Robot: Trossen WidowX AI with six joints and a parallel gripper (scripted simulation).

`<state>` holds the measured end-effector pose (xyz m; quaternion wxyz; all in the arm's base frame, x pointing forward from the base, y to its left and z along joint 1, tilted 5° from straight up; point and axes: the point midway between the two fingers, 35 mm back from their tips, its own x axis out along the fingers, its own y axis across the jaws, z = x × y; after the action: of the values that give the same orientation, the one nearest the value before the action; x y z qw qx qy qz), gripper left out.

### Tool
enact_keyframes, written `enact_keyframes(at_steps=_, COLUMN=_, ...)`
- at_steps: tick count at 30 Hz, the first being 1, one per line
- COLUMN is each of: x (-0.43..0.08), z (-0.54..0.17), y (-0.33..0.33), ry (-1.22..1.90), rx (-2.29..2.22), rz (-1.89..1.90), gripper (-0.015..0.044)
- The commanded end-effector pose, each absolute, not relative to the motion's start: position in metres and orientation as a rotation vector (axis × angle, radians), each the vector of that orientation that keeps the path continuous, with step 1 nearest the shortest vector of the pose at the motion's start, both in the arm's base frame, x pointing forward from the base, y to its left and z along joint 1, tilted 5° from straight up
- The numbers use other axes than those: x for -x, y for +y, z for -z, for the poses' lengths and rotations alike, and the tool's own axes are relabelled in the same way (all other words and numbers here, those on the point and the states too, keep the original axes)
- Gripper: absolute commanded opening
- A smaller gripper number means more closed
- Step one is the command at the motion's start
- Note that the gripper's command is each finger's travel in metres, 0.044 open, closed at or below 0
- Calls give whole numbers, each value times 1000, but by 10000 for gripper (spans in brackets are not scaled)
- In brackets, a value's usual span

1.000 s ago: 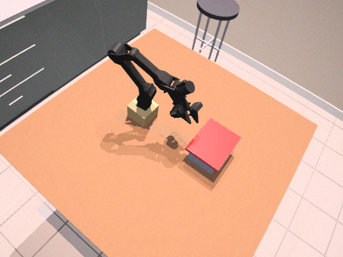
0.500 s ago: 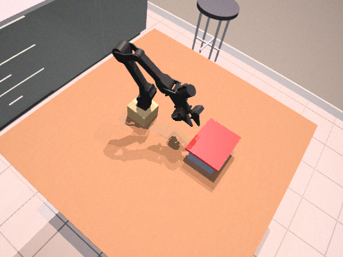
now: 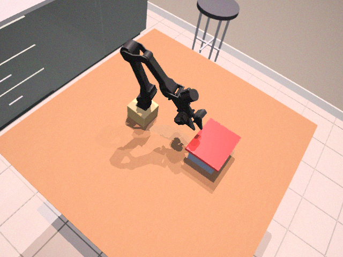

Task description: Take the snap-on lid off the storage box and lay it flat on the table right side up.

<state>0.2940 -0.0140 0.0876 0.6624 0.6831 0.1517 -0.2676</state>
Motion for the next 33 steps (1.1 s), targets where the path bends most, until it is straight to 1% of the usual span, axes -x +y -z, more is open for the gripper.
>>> enact_keyframes(at_steps=1, x=-301, z=-84, y=-15, ry=343, rx=-1544, rz=600, gripper=235)
enact_keyframes(at_steps=19, x=-320, z=-66, y=-20, ry=341, rx=-1544, rz=598, gripper=235)
enact_keyframes(at_steps=22, x=-320, z=-66, y=-20, ry=341, rx=-1544, rz=598, gripper=156)
enact_keyframes(at_steps=32, x=-320, z=-66, y=-20, ry=341, rx=-1544, rz=598, gripper=90)
enact_keyframes(at_steps=33, x=-320, z=-66, y=-20, ry=341, rx=-1544, rz=598, gripper=63)
